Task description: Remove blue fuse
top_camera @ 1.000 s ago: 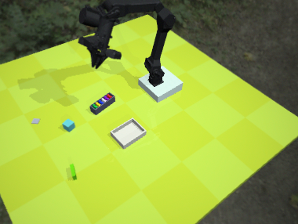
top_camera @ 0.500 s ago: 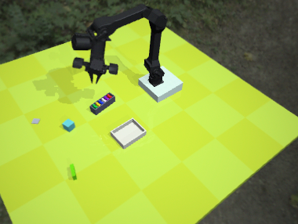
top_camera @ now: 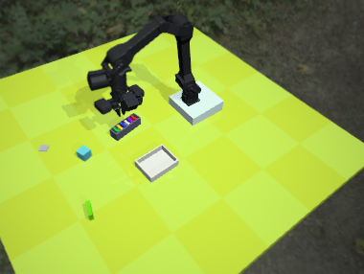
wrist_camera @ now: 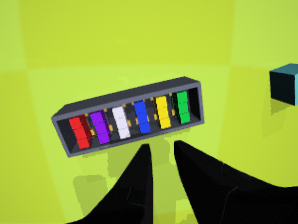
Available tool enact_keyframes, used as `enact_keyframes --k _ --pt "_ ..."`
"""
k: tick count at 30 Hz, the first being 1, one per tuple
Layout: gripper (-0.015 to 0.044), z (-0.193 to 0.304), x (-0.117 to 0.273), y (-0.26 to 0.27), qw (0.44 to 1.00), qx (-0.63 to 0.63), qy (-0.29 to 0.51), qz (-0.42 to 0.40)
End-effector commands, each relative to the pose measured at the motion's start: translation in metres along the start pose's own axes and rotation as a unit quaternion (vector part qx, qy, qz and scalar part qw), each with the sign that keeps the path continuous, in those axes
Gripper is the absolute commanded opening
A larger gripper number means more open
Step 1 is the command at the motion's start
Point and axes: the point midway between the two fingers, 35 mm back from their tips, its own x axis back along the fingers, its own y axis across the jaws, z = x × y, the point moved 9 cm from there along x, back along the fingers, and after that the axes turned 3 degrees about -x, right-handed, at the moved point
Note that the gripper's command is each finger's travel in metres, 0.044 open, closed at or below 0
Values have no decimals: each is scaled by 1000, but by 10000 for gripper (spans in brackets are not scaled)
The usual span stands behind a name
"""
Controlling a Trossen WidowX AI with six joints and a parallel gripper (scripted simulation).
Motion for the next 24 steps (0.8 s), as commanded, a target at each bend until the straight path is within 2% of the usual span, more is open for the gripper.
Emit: enact_keyframes --k 1,24 --pt "70 0 -19 3 997 69 8 -30" --pt "70 0 -33 1 997 69 8 -30"
